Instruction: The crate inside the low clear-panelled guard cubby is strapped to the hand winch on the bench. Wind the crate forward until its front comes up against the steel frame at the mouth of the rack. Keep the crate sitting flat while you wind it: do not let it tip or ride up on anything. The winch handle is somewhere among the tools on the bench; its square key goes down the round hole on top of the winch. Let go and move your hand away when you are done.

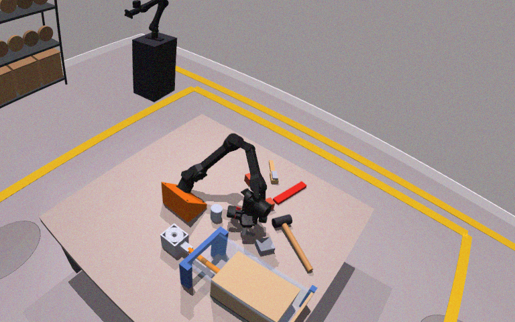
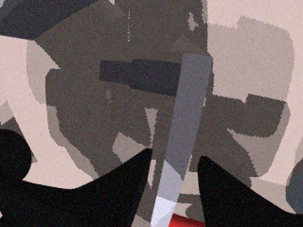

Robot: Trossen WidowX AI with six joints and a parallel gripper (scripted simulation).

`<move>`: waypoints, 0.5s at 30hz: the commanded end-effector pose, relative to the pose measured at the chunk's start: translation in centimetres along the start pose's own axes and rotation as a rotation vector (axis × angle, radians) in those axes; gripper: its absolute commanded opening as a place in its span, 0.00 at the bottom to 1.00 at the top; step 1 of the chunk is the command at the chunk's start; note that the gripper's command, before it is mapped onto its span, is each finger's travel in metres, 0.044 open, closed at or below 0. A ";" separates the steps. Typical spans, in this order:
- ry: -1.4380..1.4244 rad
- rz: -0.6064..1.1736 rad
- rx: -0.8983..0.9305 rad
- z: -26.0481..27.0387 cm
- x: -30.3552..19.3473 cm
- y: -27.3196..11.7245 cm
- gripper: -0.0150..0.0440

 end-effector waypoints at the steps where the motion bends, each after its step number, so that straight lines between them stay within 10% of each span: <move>1: -0.001 0.000 0.000 0.0 0.0 0.0 0.48; 15: -0.001 0.000 0.000 0.0 0.0 0.0 0.32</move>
Point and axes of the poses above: the point midway between the two fingers, 35 mm back from their tips, its own y axis out along the fingers, its own z axis across the jaws, x = y × z, the point moved 2 cm from there along -y, back along the fingers, and after that the axes turned 15 degrees about -y, right-handed, at the moved point
